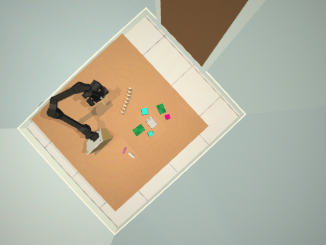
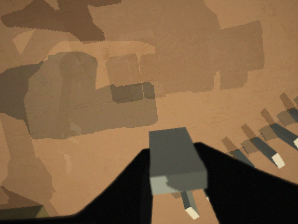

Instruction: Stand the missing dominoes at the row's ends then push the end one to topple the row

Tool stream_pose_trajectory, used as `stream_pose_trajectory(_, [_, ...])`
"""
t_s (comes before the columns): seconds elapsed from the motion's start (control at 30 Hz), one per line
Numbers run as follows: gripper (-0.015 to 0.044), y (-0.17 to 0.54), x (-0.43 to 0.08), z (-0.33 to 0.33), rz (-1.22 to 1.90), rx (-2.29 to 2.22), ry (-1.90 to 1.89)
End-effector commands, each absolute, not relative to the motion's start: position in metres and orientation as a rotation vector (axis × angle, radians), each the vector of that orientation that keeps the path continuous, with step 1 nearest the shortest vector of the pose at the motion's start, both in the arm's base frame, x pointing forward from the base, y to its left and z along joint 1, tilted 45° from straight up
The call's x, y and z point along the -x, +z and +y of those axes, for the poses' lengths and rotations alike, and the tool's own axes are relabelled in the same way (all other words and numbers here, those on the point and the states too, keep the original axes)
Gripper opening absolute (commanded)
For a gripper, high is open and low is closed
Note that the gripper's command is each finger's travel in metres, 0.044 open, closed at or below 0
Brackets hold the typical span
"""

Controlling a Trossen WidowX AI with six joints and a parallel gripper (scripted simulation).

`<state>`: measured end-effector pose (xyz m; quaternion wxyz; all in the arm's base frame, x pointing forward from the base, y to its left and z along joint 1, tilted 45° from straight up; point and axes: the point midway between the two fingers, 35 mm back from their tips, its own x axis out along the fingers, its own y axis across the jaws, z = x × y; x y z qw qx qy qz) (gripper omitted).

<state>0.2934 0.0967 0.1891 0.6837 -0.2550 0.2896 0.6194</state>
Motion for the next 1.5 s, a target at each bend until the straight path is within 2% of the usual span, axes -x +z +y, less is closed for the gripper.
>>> stream_pose_trajectory(0.0, [0.0107,0.183,-0.293,0.088,0.692,0.524,1.377])
stream_pose_trajectory(0.17, [0.0107,0.121,-0.301,0.024,0.994,0.170,1.148])
stream_pose_trajectory(0.4, [0.0107,0.056,-0.279,-0.040,1.255,-0.265,0.867])
stream_pose_trajectory(1.47, [0.0107,-0.037,-0.285,0.052,1.252,-0.268,0.870])
